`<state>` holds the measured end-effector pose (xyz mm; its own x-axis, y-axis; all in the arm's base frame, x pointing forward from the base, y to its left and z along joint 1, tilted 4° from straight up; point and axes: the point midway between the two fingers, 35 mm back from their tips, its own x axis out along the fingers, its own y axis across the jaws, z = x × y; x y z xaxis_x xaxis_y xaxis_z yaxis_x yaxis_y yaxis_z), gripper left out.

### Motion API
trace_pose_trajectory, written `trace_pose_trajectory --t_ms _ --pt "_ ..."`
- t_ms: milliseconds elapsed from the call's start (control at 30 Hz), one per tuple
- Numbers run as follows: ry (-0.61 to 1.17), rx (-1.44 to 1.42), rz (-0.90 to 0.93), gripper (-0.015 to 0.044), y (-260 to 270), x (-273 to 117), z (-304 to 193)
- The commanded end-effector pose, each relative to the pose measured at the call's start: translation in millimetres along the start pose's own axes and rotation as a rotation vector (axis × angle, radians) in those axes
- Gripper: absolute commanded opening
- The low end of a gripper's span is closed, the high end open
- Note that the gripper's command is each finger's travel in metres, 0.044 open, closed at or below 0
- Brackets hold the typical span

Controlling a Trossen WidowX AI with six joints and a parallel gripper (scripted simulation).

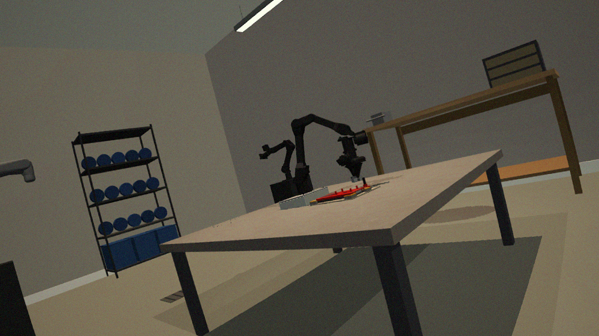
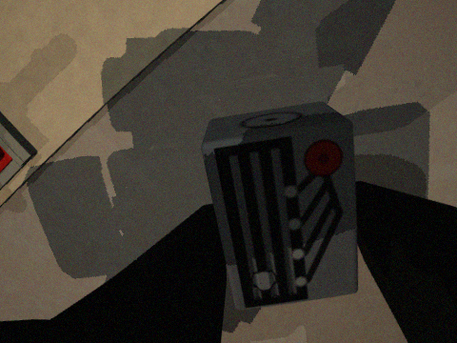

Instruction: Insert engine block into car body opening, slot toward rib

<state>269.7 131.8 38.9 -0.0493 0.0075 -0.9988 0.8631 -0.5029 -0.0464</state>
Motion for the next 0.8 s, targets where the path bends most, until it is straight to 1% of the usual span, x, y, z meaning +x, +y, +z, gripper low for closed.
trace_pose_trajectory --t_ms 0,633,767 --pt "0.015 -0.001 0.008 0.0 2 -18 -3" --pt "0.014 -0.001 0.008 0.0 -2 -79 3" --pt "0.014 -0.001 0.008 0.0 -2 -84 4"
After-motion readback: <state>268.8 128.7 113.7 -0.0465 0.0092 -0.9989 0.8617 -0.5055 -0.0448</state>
